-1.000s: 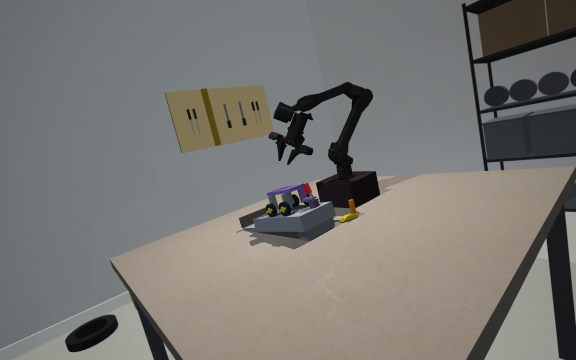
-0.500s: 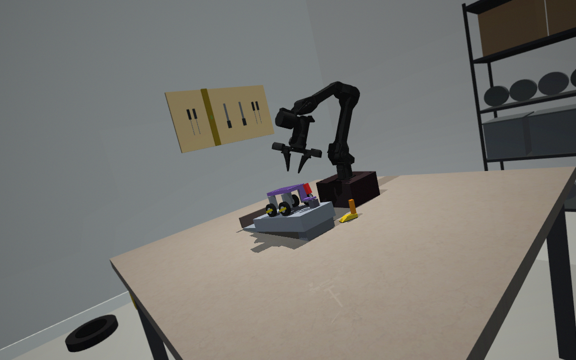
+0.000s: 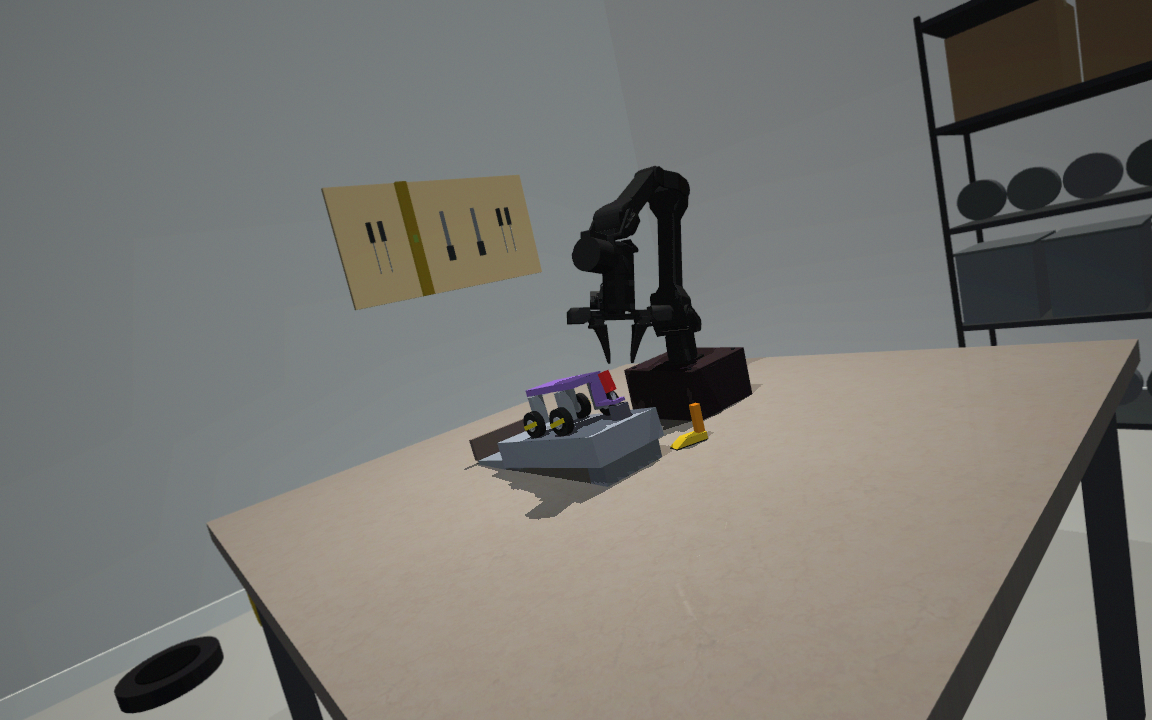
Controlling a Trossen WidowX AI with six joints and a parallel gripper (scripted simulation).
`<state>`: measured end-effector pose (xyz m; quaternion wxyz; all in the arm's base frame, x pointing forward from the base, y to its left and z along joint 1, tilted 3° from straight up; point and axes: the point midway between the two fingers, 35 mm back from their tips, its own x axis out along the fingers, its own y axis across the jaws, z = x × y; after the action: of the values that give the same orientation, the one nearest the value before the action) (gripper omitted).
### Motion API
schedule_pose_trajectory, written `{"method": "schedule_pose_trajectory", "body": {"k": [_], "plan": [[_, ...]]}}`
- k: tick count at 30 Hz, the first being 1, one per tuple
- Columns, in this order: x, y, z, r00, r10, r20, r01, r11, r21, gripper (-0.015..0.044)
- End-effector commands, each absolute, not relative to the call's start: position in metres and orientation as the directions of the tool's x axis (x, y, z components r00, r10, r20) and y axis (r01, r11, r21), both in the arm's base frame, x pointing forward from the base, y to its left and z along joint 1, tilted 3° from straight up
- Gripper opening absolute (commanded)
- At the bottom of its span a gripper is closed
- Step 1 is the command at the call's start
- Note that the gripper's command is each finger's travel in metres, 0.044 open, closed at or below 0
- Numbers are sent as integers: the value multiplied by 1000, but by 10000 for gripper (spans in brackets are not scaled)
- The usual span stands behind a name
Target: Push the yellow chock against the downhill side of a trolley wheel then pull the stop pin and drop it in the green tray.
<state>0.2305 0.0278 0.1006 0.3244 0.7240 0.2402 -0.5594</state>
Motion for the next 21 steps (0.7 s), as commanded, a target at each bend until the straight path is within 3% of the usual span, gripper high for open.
{"method": "schedule_pose_trajectory", "body": {"k": [1, 15, 21], "plan": [[227, 49, 96, 225, 16, -974, 753, -637, 163, 190], [190, 127, 71, 56, 60, -997, 895, -444, 24, 190], [188, 130, 60, 48, 59, -997, 900, -435, 17, 190]]}}
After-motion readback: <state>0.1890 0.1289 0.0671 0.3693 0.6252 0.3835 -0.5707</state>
